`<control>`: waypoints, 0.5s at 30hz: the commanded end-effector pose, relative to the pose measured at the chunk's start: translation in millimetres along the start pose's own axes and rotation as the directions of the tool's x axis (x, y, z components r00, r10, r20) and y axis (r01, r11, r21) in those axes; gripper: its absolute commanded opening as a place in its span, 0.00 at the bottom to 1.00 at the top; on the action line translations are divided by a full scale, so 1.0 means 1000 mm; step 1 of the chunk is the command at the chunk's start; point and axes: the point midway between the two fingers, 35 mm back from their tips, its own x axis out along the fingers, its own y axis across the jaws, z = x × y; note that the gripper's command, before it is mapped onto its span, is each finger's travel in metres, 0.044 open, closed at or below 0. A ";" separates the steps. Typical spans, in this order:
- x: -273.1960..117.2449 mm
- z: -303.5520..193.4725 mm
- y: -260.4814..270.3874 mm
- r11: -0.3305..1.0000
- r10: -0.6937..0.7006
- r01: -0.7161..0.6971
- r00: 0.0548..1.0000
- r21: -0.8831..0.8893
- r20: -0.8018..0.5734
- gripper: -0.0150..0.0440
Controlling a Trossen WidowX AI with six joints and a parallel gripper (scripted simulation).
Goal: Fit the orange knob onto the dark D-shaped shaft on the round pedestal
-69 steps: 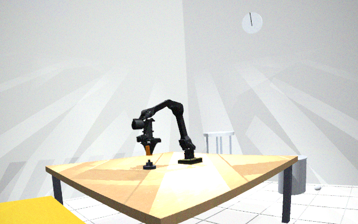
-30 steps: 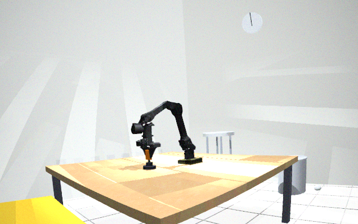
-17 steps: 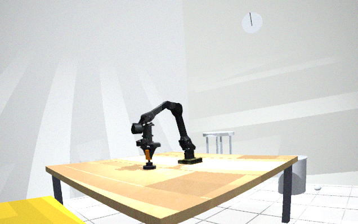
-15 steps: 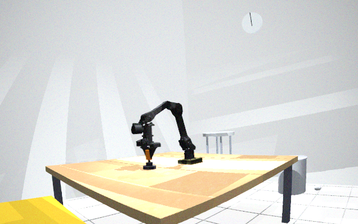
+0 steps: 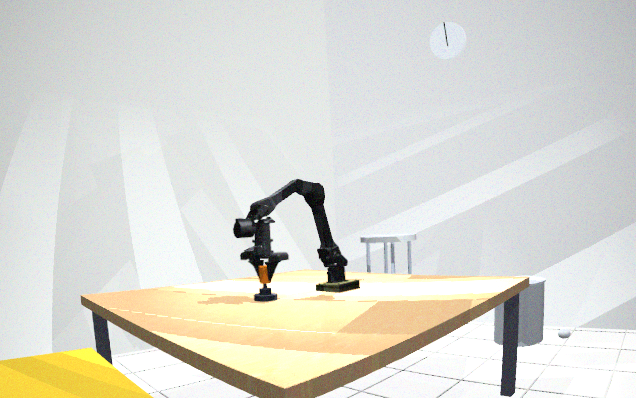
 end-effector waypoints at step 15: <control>0.002 0.004 -0.001 1.000 0.000 0.001 1.000 -0.018 0.011 0.25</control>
